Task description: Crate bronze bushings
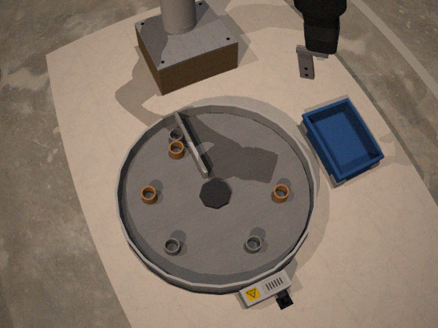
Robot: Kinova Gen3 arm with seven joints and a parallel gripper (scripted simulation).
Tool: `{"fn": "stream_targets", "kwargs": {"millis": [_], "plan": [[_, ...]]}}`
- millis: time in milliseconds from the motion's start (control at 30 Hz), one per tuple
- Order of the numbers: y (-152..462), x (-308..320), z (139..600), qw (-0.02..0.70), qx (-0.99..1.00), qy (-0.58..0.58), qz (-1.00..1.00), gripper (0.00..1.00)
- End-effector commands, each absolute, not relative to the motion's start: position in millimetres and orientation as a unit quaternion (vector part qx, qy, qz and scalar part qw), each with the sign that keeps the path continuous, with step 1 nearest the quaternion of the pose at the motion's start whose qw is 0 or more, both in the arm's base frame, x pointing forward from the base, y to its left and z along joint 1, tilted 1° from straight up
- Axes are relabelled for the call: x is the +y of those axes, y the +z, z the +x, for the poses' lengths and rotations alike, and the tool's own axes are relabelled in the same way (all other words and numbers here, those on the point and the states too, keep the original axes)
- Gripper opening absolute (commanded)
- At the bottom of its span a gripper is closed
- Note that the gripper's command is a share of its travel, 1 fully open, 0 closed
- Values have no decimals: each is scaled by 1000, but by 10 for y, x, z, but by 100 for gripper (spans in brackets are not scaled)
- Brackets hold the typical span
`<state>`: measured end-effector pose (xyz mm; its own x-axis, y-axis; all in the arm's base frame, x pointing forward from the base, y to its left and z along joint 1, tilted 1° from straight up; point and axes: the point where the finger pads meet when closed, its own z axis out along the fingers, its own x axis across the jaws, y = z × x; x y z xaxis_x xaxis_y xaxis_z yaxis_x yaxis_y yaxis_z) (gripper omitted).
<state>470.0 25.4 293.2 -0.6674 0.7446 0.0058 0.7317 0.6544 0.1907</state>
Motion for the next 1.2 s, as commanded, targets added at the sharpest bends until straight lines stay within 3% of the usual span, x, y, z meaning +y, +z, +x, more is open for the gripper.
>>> {"fn": "stream_targets", "kwargs": {"millis": [0,167,333,733,900,1167], "plan": [[2907,304,4709,33,911,89,402,100],[2907,304,4709,33,911,89,402,100],[2913,302,4709,0,911,-6,412,100],[2913,302,4709,0,911,-6,412,100],[2634,-92,4424,0,911,-6,412,100],[2634,-92,4424,0,911,-6,412,100]]}}
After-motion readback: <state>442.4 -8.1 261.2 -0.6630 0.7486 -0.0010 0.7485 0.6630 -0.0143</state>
